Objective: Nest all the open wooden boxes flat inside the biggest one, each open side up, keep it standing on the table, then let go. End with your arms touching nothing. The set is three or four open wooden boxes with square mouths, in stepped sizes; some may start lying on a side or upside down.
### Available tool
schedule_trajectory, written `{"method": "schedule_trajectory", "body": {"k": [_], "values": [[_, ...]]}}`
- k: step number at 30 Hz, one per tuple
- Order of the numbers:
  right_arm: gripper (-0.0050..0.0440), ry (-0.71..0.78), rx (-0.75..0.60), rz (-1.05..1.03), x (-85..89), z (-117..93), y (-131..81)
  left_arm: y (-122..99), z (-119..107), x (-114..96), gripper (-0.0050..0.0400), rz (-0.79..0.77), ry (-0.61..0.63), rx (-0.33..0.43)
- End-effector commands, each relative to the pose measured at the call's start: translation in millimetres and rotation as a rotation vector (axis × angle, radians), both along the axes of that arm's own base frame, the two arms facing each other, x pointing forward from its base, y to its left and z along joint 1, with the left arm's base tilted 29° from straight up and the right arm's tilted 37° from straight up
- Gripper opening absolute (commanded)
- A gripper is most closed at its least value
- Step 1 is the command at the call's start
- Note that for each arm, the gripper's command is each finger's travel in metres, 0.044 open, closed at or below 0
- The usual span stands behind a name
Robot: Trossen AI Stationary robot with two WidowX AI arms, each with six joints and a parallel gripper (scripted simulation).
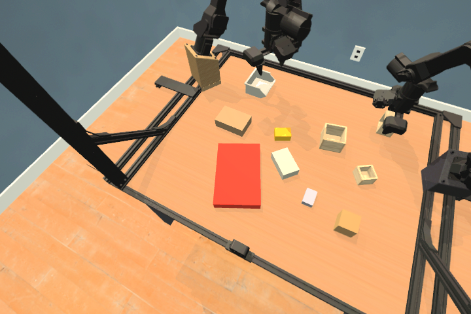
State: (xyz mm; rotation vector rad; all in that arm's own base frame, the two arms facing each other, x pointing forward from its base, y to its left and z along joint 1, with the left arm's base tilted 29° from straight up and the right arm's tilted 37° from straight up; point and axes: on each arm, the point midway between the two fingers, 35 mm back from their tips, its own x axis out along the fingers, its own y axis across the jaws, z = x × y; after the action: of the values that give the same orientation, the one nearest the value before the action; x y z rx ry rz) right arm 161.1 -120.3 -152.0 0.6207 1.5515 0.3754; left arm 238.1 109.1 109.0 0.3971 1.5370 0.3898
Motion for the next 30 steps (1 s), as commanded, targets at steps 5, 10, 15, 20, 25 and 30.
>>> {"method": "schedule_trajectory", "body": {"k": [5,10,15,20,25,30], "values": [[0.04,0.012,0.018,-0.002,-3.9,-7.9,12.1,-0.5,-0.2,0.0,0.04,0.004,-0.003,-0.004],[0.0363,0.012,0.018,-0.002,-3.9,-7.9,12.1,-0.5,-0.2,0.0,0.04,0.004,-0.003,-0.004],[0.0336,0.012,0.018,-0.002,-3.9,-7.9,12.1,-0.5,-0.2,0.0,0.04,0.004,-0.003,-0.004],[0.0303,0.012,0.018,-0.002,-3.9,-7.9,12.1,-0.5,-0.2,0.0,0.04,0.004,-0.003,-0.004],[0.0269,0.012,0.018,-0.002,-3.9,-7.9,12.1,-0.5,-0.2,0.0,0.04,0.004,-0.003,-0.004],[0.0249,0.012,0.018,-0.002,-3.9,-7.9,12.1,-0.5,-0.2,0.0,0.04,0.004,-0.003,-0.004]]}}
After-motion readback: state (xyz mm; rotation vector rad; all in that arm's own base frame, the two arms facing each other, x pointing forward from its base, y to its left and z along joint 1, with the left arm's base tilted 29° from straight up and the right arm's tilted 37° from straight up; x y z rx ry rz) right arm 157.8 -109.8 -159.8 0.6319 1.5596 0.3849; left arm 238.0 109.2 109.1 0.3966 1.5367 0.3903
